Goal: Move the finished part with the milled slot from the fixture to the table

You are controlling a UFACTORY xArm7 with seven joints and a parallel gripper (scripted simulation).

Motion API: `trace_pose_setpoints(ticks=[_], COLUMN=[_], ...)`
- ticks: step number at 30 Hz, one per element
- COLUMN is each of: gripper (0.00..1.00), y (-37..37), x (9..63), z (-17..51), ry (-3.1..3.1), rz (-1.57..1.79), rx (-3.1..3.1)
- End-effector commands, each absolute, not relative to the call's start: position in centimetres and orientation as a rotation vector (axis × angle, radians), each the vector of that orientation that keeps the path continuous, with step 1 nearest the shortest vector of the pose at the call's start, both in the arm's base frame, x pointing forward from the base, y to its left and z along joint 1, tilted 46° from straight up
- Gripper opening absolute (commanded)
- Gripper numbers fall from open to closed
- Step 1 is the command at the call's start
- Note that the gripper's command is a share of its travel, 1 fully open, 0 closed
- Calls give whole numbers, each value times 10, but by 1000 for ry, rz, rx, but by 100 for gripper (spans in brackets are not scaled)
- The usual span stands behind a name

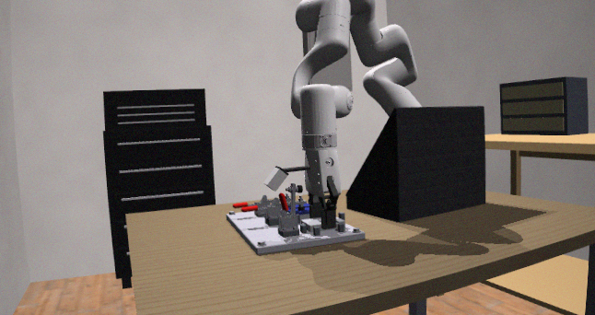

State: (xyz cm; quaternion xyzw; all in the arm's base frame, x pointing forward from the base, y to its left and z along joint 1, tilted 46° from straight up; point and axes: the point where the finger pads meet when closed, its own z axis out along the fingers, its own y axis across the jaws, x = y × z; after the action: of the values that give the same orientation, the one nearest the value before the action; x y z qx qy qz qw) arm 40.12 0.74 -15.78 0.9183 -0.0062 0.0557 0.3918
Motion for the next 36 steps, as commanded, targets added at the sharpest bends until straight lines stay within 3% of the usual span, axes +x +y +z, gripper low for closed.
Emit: trace_pose_setpoints(ticks=[1, 36], gripper=[0, 0], y=[10, 27], x=[402, 400], z=[-158, -141], ry=[-14, -14], rz=[145, 145], rx=[2335, 2335])
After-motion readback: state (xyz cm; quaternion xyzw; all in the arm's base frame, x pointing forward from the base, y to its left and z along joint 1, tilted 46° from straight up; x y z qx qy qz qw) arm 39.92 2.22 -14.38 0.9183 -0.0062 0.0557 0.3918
